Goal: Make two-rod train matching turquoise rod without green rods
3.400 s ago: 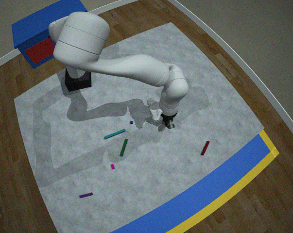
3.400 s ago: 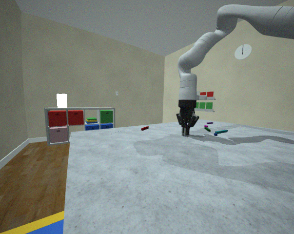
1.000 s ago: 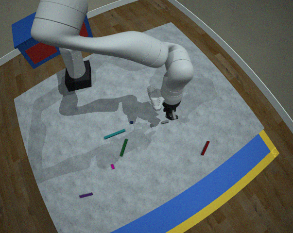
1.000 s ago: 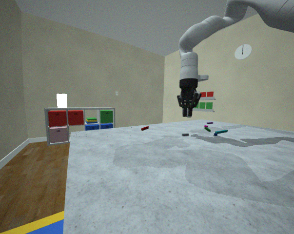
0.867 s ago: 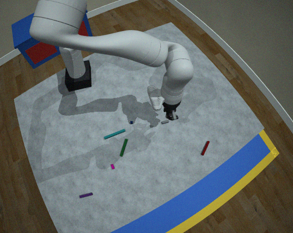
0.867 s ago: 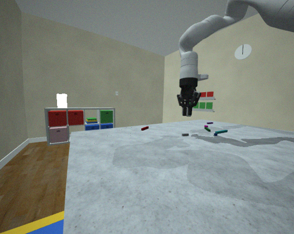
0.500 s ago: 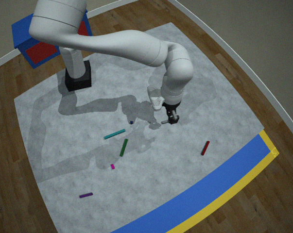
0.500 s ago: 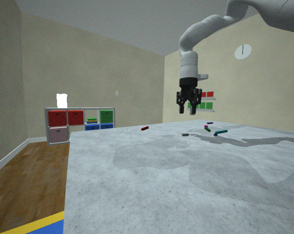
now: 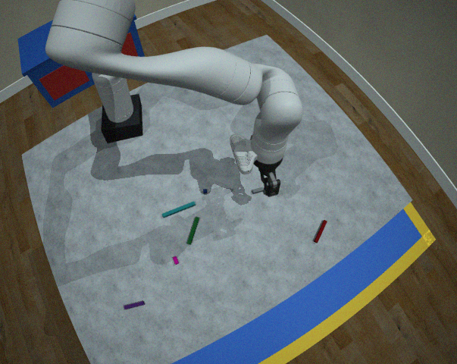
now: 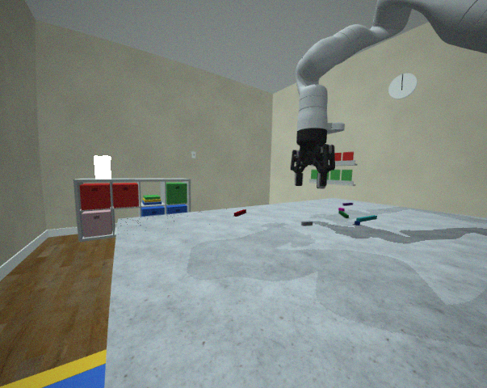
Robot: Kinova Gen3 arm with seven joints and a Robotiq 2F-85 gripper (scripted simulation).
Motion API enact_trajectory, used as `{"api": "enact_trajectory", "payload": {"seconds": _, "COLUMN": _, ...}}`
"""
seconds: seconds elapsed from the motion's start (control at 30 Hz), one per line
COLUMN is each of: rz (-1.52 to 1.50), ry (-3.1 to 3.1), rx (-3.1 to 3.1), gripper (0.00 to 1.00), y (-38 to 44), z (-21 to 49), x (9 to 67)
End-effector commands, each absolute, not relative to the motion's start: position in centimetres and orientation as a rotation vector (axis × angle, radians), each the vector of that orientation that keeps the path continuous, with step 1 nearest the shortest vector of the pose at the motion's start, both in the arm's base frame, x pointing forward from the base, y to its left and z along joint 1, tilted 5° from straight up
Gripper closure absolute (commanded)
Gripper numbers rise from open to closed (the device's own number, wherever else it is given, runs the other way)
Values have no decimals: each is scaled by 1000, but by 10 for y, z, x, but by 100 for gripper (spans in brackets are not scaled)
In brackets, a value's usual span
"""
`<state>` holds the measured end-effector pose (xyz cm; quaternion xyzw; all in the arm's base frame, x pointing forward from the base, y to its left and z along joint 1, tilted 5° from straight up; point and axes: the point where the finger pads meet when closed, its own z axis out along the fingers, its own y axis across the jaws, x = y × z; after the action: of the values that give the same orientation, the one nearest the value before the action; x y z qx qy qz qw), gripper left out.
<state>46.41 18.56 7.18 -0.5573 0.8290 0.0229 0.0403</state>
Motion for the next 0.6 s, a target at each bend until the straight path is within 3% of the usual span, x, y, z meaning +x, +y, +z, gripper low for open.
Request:
{"api": "enact_trajectory", "payload": {"seconds": 0.0, "rz": 69, "ry": 2531, "rx": -1713, "gripper": 0, "y": 187, "z": 73, "x": 467}}
{"api": "enact_trajectory", "payload": {"seconds": 0.57, "rz": 39, "ry": 2310, "rx": -1944, "gripper": 0, "y": 219, "z": 82, "x": 534}}
